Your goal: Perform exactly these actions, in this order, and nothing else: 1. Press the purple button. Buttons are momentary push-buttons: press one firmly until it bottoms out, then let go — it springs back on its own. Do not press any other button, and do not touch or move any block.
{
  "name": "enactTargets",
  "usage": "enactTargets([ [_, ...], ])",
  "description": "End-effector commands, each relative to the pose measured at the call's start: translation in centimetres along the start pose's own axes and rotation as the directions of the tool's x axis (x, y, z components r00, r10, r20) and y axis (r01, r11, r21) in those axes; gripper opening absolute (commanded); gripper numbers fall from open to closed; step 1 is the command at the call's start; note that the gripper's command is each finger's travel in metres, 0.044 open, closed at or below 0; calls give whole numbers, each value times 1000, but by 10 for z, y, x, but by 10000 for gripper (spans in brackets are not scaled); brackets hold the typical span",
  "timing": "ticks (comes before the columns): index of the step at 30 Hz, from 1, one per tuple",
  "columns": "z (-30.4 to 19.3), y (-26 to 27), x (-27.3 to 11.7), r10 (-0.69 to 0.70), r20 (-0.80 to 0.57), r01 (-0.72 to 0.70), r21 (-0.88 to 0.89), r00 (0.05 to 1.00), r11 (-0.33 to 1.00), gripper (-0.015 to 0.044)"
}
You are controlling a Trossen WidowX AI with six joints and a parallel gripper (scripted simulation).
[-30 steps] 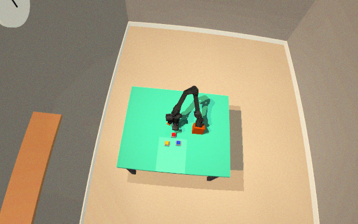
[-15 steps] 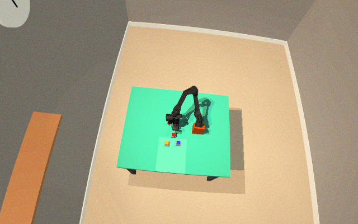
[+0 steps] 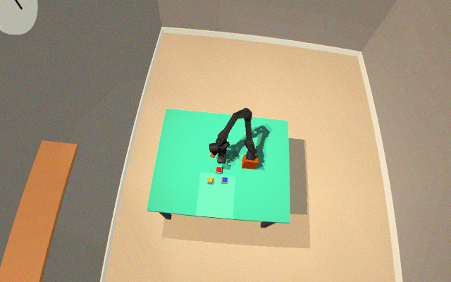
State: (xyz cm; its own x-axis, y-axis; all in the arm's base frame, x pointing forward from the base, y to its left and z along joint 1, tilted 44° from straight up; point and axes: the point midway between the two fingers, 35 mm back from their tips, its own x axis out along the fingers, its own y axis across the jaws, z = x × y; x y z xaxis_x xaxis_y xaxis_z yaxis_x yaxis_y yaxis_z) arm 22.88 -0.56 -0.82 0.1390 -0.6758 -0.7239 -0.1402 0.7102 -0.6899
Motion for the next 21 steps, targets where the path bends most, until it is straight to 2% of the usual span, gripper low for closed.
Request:
enactTargets([
  [1,5,7,-7,12,-2,-12,4,1000,1000,73],
  [7,40,92,-40,66,19,-66,-11,998,998,230],
  [13,38,182,-64,55,5,-55,-6,998,998,387],
  [17,22,229,-70,22,-4,-22,8,1000,1000,400],
  [21,21,231,-70,20,-4,-20,9,1000,1000,400],
])
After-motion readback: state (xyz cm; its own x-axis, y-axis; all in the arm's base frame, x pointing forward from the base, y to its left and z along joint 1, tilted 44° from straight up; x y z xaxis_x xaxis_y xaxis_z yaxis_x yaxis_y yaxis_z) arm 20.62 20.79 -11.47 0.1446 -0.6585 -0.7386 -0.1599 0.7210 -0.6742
